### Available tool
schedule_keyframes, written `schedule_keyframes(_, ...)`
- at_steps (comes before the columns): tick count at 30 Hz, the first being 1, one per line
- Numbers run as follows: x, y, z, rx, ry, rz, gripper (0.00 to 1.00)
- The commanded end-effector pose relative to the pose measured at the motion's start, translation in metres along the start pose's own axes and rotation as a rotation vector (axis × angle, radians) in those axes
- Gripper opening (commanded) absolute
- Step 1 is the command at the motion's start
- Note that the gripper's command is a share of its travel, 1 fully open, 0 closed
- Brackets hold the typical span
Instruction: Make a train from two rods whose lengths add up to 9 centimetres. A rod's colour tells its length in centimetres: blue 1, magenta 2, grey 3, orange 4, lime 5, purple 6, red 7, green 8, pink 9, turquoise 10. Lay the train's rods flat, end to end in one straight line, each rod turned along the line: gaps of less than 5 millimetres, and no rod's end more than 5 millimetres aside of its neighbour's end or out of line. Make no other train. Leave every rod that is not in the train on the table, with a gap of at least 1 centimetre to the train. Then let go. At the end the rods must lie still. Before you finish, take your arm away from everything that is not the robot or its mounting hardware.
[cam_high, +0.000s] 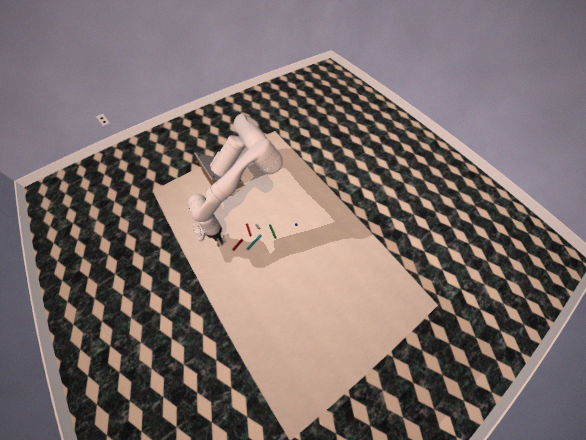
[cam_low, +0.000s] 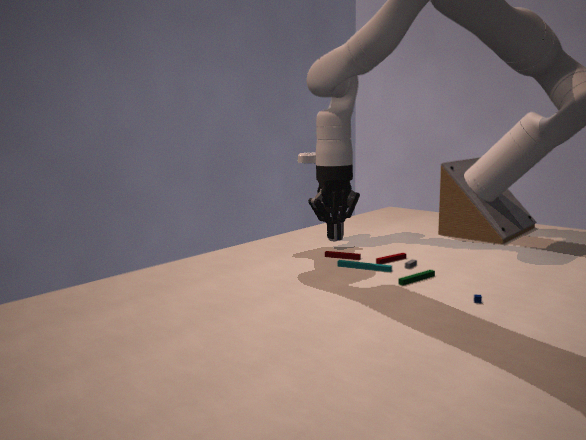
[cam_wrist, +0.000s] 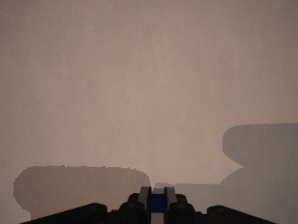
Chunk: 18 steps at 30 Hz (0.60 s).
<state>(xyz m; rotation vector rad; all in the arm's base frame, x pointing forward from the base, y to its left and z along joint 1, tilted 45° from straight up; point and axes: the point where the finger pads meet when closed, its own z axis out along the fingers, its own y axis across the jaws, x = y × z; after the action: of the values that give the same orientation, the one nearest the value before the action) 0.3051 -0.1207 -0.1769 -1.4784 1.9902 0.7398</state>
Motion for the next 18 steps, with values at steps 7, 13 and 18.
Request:
schedule_keyframes(7,0.001,-0.005,-0.053,0.016,0.008,-0.004,0.05)
schedule_keyframes(13,0.001,-0.004,-0.082,0.016,0.008,-0.004,0.05)
schedule_keyframes(18,0.001,-0.004,-0.086,0.016,0.008,-0.004,0.05)
